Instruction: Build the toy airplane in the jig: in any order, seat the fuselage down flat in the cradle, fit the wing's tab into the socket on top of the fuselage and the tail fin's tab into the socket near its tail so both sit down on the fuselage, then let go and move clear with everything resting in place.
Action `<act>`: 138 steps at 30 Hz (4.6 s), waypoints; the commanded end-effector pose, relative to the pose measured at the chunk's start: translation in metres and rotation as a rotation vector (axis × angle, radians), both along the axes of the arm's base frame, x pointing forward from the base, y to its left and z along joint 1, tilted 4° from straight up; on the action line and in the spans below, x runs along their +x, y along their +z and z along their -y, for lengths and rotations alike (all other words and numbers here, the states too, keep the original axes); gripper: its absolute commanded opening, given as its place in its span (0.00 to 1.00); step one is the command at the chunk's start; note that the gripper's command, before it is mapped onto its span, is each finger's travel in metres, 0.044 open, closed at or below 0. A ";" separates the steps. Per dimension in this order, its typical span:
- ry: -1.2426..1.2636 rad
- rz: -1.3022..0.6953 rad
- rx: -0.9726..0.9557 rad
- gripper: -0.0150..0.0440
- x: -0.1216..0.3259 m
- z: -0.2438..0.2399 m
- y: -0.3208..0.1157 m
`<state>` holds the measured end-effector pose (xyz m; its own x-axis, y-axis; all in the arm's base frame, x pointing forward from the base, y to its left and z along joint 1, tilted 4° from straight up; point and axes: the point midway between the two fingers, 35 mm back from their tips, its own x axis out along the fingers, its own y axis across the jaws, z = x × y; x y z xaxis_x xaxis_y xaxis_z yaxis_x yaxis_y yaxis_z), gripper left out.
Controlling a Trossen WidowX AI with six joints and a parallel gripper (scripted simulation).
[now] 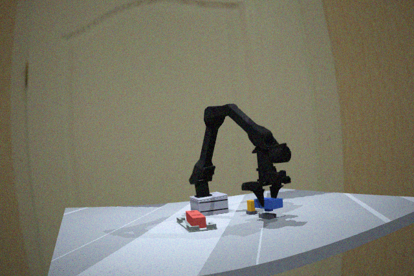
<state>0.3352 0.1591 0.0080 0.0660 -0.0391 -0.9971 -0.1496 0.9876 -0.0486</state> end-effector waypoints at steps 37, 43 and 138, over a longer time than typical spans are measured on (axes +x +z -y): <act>0.112 -0.036 -0.022 0.25 -0.006 0.014 0.098; 0.200 -0.040 -0.027 0.25 -0.001 0.033 0.097; 1.334 -0.105 -0.098 0.59 -0.042 0.263 0.068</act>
<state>0.2925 -0.1038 0.0765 0.0308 -0.0766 -0.9966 -0.9959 0.0824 -0.0372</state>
